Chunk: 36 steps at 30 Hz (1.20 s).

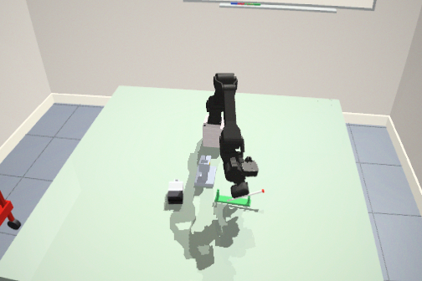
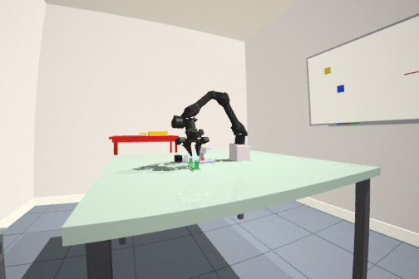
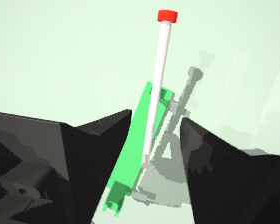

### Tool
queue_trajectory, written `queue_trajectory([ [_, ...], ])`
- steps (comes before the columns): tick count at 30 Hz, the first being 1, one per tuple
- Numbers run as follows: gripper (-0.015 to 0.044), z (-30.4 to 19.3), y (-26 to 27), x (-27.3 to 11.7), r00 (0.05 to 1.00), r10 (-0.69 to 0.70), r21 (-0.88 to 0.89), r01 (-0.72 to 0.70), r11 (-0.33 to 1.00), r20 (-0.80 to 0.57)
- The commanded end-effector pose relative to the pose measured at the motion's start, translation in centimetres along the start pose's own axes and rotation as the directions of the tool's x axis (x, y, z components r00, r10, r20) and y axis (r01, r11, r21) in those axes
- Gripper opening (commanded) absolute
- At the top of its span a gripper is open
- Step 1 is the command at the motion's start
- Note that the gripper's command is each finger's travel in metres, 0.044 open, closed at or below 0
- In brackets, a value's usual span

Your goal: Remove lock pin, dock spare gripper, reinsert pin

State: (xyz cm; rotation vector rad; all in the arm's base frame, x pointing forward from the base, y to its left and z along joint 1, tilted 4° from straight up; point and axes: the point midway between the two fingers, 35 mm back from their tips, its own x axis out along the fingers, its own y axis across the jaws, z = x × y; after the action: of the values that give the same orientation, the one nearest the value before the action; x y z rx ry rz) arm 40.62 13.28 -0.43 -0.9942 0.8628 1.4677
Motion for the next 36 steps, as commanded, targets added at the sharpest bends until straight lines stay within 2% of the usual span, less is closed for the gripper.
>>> queue_trajectory([
  [1, 0.0180, -0.2, 0.1, 0.6, 1.000, 0.005, 0.007, -0.005, 1.000, 0.002],
  [32, 0.0180, -1.7, 0.3, 5.1, 1.000, 0.005, 0.007, -0.005, 1.000, 0.002],
  [36, 0.0075, -1.7, 0.3, 5.1, 1.000, 0.005, 0.007, -0.005, 1.000, 0.002],
])
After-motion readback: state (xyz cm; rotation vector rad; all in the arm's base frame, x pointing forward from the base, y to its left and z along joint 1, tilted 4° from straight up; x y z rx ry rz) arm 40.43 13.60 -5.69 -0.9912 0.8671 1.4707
